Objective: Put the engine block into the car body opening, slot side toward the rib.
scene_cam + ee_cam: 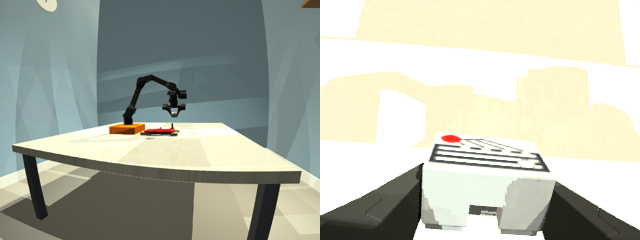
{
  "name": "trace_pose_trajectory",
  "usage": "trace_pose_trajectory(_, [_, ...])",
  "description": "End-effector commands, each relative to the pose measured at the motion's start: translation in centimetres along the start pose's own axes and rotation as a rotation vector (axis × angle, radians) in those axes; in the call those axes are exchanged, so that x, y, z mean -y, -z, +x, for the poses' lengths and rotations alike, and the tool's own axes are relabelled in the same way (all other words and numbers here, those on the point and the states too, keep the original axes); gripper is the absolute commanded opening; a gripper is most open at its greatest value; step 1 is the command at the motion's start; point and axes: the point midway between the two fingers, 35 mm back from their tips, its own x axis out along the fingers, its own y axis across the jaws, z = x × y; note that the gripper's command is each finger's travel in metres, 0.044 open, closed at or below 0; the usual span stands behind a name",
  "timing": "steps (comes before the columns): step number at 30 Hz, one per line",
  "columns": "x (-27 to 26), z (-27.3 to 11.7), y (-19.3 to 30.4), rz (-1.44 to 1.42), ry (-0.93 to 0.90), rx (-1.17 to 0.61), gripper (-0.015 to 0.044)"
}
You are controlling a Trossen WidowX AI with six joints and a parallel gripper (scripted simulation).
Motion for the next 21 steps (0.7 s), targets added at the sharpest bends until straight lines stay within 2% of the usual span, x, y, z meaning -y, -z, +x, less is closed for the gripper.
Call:
trace_pose_trajectory(1, [0.0,-0.2,0.4,-0.008,0.011,0.140,0.0000])
trace_pose_trajectory(13, [0.1,-0.2,0.6,-0.010,0.017,0.204,0.0000])
trace_pose_trajectory(21, [0.1,1.1,1.9,-0.010,0.017,0.327,0.0000])
